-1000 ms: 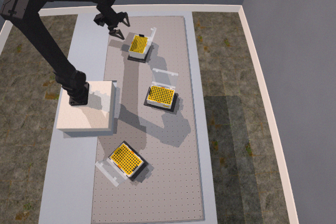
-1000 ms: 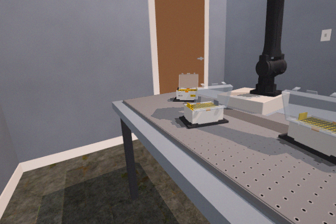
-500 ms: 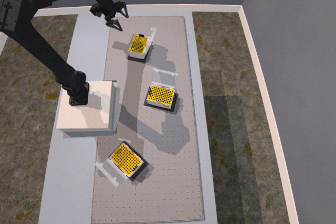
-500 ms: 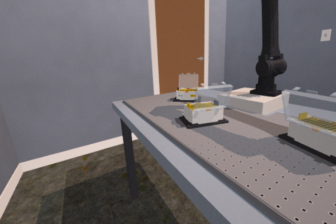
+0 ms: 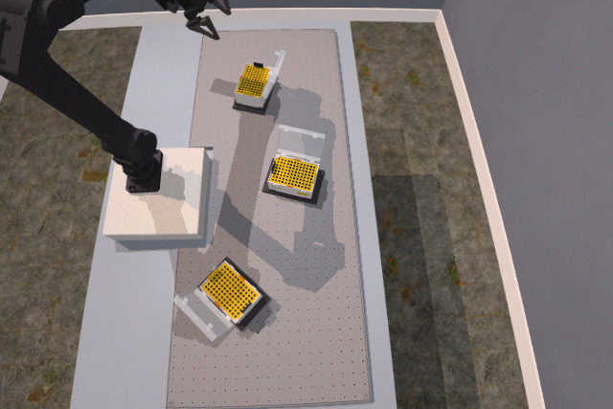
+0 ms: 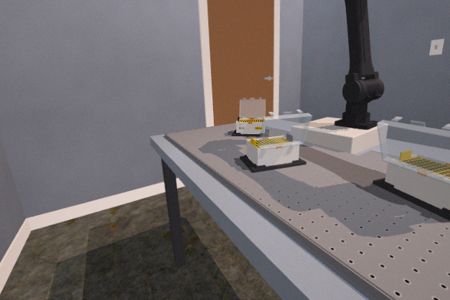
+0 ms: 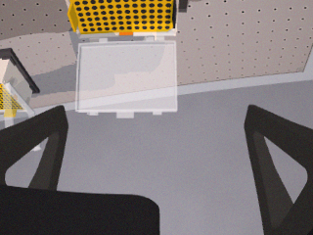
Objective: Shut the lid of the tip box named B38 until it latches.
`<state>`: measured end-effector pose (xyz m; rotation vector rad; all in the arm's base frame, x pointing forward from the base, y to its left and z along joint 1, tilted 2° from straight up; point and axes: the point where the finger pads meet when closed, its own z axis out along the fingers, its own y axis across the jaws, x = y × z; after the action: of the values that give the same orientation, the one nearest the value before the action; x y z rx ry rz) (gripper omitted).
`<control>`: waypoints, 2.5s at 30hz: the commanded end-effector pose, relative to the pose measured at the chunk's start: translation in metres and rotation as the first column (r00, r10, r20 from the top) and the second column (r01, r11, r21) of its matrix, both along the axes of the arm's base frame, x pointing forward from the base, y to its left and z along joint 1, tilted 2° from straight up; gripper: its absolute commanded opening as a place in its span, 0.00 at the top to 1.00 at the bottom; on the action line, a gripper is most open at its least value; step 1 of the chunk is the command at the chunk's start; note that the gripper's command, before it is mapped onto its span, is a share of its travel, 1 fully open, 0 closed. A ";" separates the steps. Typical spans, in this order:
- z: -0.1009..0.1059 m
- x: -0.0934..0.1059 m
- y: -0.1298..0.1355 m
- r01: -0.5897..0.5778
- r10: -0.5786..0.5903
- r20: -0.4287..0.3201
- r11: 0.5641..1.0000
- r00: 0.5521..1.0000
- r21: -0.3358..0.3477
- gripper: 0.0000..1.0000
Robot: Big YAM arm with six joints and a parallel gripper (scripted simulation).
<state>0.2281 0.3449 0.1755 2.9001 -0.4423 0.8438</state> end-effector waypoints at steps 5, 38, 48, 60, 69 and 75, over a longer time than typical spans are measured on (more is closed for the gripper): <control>-0.005 -0.007 0.002 -0.002 0.002 -0.008 1.000 1.000 -0.020 0.00; 0.019 0.049 -0.007 0.295 -0.290 -0.054 0.946 0.956 0.132 1.00; 0.021 0.091 -0.030 0.546 -0.528 -0.140 0.812 0.838 0.208 1.00; 0.023 0.137 -0.055 0.772 -0.730 -0.254 0.581 0.634 0.259 1.00; 0.025 0.178 -0.078 0.908 -0.839 -0.364 0.320 0.403 0.270 1.00; 0.026 0.196 -0.088 0.945 -0.863 -0.413 0.194 0.292 0.263 1.00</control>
<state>0.4042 0.2532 0.1811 2.2354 -2.1795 0.2274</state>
